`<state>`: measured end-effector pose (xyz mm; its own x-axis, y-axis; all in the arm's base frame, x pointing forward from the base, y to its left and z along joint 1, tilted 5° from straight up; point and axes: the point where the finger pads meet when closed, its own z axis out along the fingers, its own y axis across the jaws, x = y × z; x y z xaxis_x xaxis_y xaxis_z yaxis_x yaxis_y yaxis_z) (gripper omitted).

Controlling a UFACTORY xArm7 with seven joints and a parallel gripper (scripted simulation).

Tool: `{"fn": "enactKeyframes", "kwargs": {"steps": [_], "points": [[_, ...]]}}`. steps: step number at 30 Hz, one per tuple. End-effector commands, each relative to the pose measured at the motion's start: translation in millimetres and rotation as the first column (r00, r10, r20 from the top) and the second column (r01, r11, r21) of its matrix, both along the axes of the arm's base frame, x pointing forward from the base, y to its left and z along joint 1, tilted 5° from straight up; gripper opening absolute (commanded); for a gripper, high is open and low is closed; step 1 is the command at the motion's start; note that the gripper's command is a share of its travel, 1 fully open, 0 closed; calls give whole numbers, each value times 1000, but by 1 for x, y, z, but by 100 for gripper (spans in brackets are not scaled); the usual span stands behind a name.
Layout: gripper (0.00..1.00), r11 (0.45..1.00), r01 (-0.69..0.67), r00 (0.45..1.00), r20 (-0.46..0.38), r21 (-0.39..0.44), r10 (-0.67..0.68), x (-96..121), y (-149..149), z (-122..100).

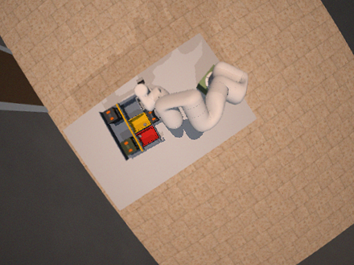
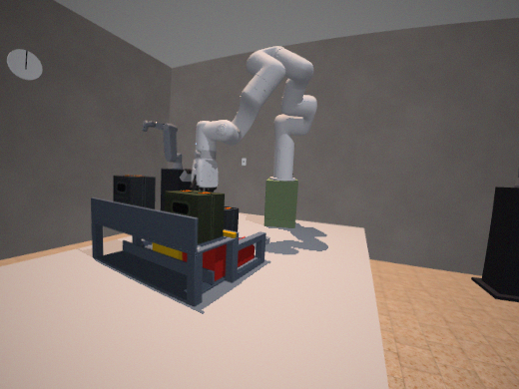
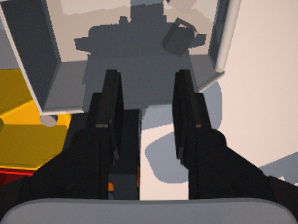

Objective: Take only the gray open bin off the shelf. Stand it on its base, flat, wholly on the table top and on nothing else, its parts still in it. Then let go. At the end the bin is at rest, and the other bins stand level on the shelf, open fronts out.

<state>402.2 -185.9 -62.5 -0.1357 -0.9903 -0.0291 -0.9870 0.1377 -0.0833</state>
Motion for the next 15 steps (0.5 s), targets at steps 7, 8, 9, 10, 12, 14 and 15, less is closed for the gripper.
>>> {"fn": "enactKeyframes", "kwargs": {"steps": [7,8,9,10,12,14,15], "points": [[33,1000,2,1000,-1,1,-2,19,-4,7],[33,1000,2,1000,-2,1,-2,27,-5,10],[33,1000,2,1000,-2,1,-2,34,-6,13],[33,1000,3,1000,-2,1,-3,42,-7,15],[33,1000,3,1000,-2,1,-3,42,-7,15],[33,1000,3,1000,-2,1,-3,42,-7,15],[33,1000,3,1000,-2,1,-3,42,-7,15]]}}
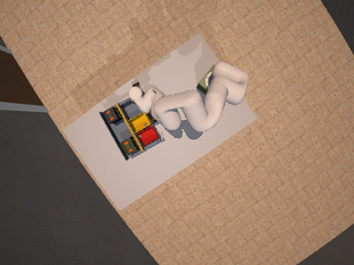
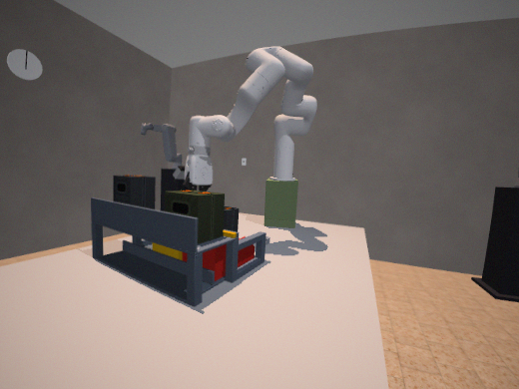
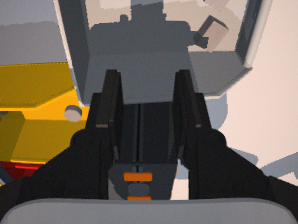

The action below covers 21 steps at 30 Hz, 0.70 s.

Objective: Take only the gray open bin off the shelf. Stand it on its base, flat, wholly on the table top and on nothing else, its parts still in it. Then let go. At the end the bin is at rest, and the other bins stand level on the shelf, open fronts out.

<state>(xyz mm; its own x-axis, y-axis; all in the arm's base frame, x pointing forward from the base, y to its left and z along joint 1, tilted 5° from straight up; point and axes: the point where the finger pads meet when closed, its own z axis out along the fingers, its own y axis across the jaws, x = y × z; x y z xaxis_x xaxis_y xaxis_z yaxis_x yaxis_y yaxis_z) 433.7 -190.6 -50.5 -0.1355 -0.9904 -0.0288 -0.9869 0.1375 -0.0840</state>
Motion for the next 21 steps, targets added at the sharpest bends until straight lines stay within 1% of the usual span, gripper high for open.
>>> {"fn": "enactKeyframes", "kwargs": {"steps": [1,7,12,21], "points": [[33,1000,3,1000,-3,1,-3,10,-3,3],[33,1000,3,1000,-3,1,-3,10,-3,3],[33,1000,3,1000,-2,1,-3,60,-10,21],[33,1000,3,1000,-2,1,-3,60,-10,21]]}}
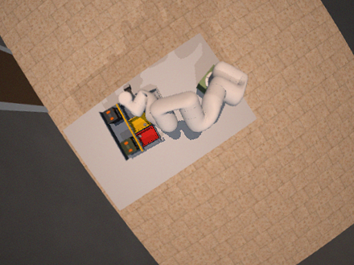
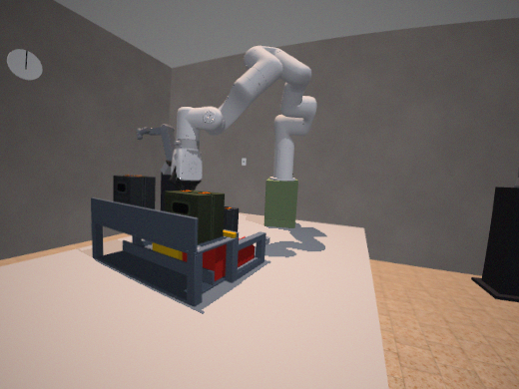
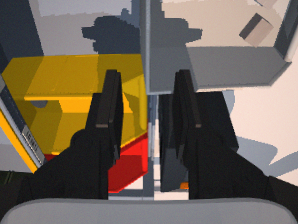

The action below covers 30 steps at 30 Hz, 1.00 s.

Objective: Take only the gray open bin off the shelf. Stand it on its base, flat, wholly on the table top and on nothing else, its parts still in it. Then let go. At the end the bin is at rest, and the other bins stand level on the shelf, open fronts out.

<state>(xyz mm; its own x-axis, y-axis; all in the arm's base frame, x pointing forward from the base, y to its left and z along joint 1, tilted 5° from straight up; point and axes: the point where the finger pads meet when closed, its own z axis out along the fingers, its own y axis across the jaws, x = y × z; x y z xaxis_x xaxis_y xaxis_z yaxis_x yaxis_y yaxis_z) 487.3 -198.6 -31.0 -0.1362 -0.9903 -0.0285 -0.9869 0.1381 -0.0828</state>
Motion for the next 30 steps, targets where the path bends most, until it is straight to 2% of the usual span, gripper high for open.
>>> {"fn": "enactKeyframes", "kwargs": {"steps": [1,8,20,25,30], "points": [[33,1000,2,1000,-1,1,-2,6,-2,2],[33,1000,2,1000,-1,1,-2,4,-1,-8],[33,1000,2,1000,-1,1,-2,4,-1,-8],[33,1000,2,1000,-1,1,-2,5,-1,-18],[33,1000,2,1000,-1,1,-2,5,-1,-18]]}}
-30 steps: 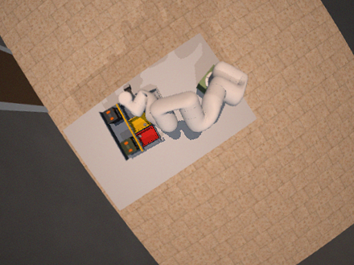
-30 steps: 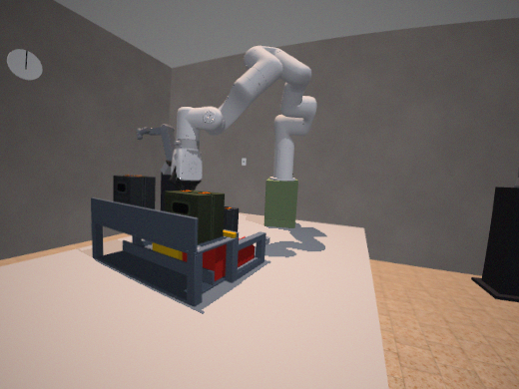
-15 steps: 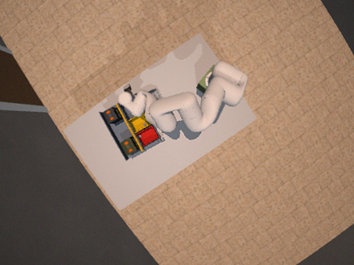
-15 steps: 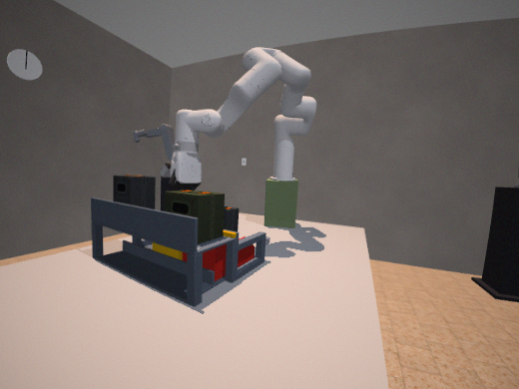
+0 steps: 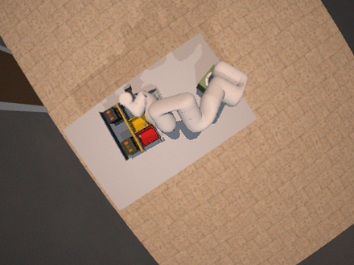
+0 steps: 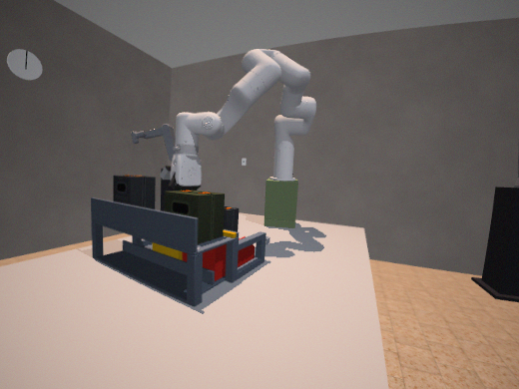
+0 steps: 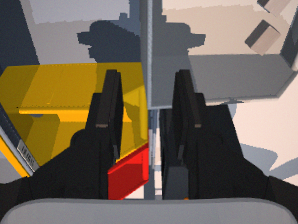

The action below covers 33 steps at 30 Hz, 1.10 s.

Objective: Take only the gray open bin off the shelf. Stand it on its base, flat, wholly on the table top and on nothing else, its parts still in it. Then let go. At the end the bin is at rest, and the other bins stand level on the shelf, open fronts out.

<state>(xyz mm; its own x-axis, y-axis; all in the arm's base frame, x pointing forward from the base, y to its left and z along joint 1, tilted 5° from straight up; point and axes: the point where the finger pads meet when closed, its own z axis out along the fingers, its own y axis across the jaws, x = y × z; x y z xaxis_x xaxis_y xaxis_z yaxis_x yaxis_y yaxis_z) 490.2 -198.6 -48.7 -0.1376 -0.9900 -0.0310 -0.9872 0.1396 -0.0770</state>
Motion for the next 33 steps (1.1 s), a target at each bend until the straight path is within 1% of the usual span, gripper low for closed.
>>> {"fn": "enactKeyframes", "kwargs": {"steps": [1,7,12,24,29,33], "points": [[33,1000,1,1000,5,-2,-1,2,-1,0],[33,1000,1,1000,5,-2,-1,2,-1,0],[33,1000,1,1000,5,-2,-1,2,-1,-10],[33,1000,1,1000,5,-2,-1,2,-1,-10],[33,1000,1,1000,5,-2,-1,3,-1,-19],[33,1000,1,1000,5,-2,-1,3,-1,-19]]}}
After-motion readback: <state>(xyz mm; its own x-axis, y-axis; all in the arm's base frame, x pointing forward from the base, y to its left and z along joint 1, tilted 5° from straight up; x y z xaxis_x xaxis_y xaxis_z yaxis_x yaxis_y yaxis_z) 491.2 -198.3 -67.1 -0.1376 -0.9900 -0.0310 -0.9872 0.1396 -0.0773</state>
